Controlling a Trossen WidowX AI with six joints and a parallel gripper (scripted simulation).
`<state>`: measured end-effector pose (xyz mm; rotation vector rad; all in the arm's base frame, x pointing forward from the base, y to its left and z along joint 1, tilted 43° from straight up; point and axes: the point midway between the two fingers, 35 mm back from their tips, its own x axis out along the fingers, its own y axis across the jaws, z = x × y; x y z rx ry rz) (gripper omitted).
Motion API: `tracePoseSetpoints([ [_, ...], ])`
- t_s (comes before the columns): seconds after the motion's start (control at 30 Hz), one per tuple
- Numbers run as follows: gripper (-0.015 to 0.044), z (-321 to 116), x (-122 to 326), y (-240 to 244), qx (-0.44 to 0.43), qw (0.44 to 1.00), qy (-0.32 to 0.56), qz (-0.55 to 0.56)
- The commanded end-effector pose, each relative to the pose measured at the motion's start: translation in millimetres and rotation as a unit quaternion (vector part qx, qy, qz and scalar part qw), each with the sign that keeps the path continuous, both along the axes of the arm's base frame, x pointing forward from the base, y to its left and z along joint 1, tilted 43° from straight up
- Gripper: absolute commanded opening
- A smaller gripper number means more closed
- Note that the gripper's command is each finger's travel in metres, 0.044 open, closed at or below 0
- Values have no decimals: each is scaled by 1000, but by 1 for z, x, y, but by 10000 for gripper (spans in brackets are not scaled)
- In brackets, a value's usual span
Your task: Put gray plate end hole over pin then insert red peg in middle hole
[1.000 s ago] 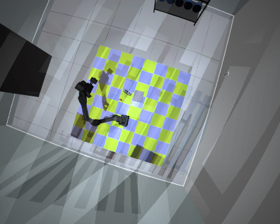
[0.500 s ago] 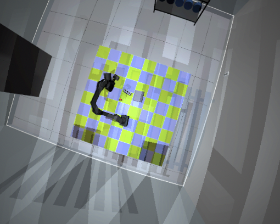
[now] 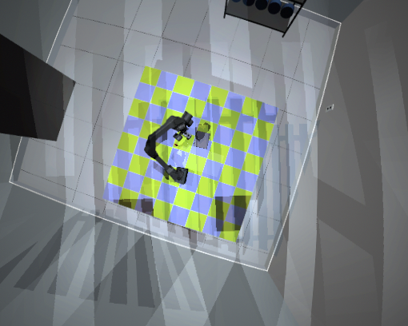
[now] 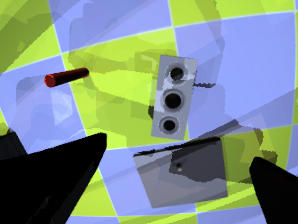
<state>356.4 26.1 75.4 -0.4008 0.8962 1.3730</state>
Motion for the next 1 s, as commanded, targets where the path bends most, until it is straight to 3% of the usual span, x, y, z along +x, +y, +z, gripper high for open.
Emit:
tracePoseSetpoints([
  [0.0,440,-2,-2,2,9,1000,0,11],
  [0.2,440,-47,-6,44,10,1000,0,11],
  [0.97,440,-67,-7,67,10,1000,0,11],
])
